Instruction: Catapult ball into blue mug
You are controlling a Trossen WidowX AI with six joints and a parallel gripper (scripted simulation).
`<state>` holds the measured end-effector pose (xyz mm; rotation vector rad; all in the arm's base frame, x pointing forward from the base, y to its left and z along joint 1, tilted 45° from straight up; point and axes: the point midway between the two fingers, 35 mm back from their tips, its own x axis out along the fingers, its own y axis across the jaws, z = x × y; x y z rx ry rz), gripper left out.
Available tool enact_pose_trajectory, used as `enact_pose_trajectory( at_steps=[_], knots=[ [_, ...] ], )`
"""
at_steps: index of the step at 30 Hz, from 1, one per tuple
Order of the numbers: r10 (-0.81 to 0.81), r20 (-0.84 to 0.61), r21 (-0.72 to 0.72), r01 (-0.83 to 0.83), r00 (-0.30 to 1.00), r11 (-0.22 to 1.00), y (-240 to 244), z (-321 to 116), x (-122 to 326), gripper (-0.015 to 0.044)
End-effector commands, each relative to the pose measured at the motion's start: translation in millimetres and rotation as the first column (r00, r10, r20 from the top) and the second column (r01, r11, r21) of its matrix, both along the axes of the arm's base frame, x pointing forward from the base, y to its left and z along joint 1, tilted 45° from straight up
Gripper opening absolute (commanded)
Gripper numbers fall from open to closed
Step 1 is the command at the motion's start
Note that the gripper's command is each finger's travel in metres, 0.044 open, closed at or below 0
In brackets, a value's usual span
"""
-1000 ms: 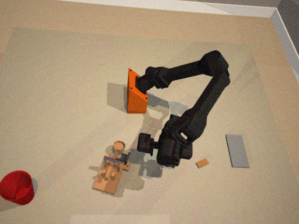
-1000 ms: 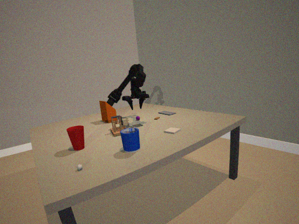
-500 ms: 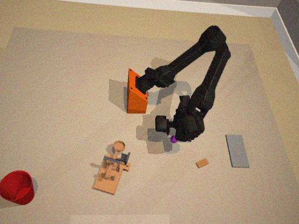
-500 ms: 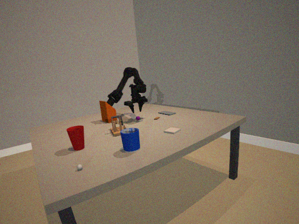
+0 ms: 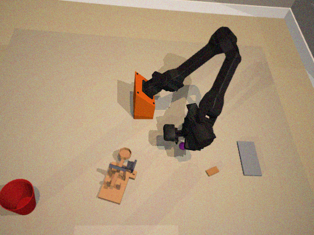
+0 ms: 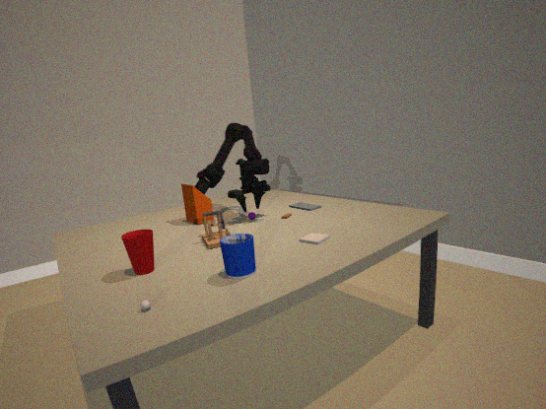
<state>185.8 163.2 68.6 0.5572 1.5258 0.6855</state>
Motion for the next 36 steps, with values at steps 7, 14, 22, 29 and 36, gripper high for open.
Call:
enact_pose_trajectory(
  at_steps=[7,14,22,29,36],
  knots=[
    [-0.003,-0.007,-0.005,0.003,1.000,1.000,10.8,-13.1,-2.3,0.0300],
    [-0.004,-0.007,-0.003,0.004,1.000,1.000,19.0,-20.6,-3.9,0.0300],
    [-0.004,-0.007,-0.002,0.004,1.000,1.000,21.8,-23.1,-4.7,0.0195],
    [-0.004,-0.007,-0.002,0.004,1.000,1.000,21.8,-23.1,-4.7,0.0109],
    [-0.004,-0.005,-0.012,0.004,1.000,1.000,13.2,-18.1,-0.2,0.0000]
  ],
)
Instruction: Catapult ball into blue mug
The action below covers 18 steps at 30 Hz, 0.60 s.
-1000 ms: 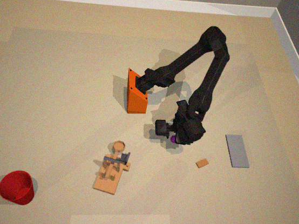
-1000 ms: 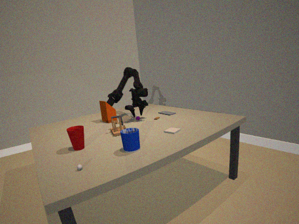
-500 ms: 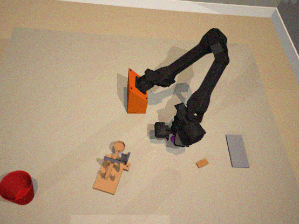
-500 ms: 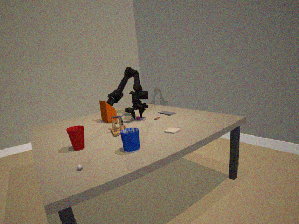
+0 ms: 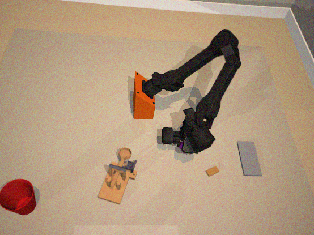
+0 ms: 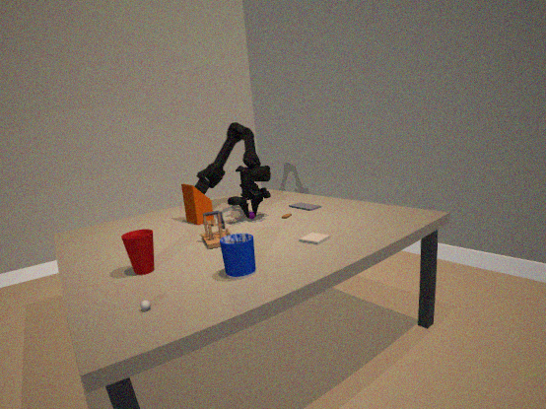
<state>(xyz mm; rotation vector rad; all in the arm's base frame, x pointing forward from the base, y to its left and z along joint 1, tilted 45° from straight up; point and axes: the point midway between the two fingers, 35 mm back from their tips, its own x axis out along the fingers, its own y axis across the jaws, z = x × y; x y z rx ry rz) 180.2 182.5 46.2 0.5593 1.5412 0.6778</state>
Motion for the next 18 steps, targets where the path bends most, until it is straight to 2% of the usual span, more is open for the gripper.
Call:
enact_pose_trajectory(
  at_steps=[1,18],
  knots=[
    [-0.004,0.011,-0.009,0.004,1.000,1.000,-9.6,6.4,7.0,0.0000],
    [-0.002,0.010,-0.023,0.002,1.000,1.000,-70.3,53.3,17.9,0.0000]
  ],
)
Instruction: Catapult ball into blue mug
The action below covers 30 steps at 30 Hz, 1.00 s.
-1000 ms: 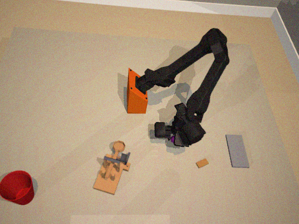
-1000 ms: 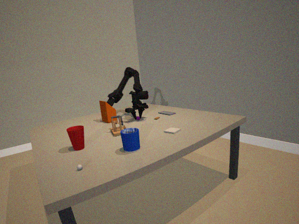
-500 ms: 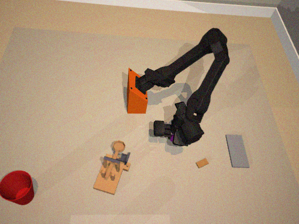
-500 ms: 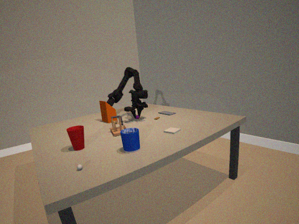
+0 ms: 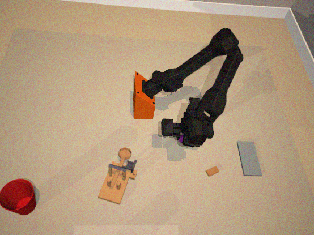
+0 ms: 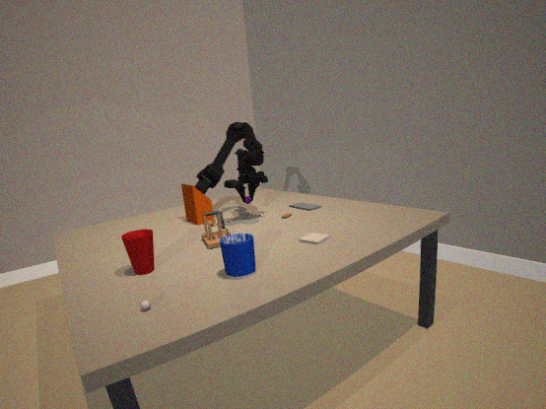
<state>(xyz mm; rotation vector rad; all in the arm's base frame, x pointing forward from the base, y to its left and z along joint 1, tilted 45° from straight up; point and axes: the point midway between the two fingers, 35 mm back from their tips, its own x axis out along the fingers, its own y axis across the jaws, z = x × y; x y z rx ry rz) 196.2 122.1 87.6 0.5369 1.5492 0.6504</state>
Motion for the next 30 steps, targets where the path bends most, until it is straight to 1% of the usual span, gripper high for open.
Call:
enact_pose_trajectory(
  at_steps=[1,7,11,30],
  knots=[
    [0.000,0.010,0.011,0.000,1.000,1.000,-13.3,15.3,1.5,0.0000],
    [-0.001,0.008,0.026,0.001,1.000,1.000,-31.9,35.8,-2.0,0.0000],
    [-0.001,0.007,0.028,0.001,1.000,1.000,-34.2,38.0,-2.1,0.0000],
    [-0.009,-0.117,-0.011,0.008,0.993,1.000,-67.9,2.2,38.9,0.0000]
  ],
)
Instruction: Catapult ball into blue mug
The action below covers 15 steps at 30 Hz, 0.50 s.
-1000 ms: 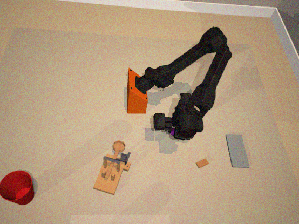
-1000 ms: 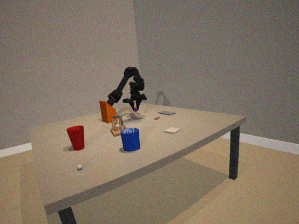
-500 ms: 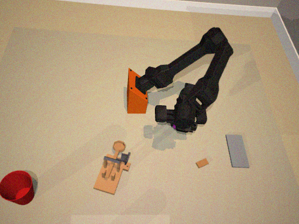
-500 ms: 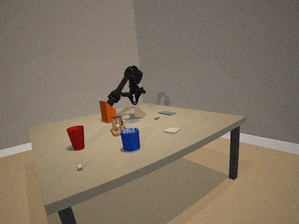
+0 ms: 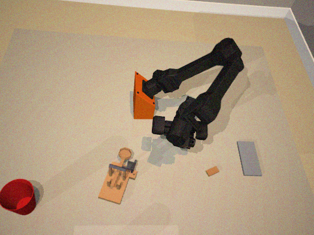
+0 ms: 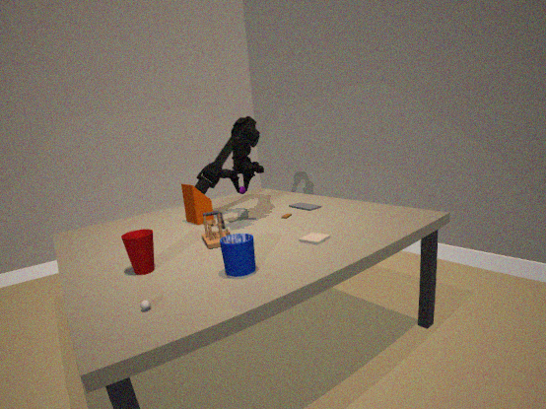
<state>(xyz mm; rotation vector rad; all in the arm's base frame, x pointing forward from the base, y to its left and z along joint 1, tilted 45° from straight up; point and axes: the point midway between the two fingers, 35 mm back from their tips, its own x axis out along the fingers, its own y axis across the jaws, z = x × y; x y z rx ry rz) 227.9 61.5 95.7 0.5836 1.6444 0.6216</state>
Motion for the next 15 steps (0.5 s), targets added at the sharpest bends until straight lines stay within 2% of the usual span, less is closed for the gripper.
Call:
enact_pose_trajectory(
  at_steps=[1,15],
  knots=[
    [0.001,-0.020,-0.009,-0.001,1.000,1.000,-9.4,-8.3,9.1,0.0000],
    [0.005,-0.116,-0.016,-0.007,0.993,1.000,-38.2,-46.0,30.8,0.0000]
  ],
)
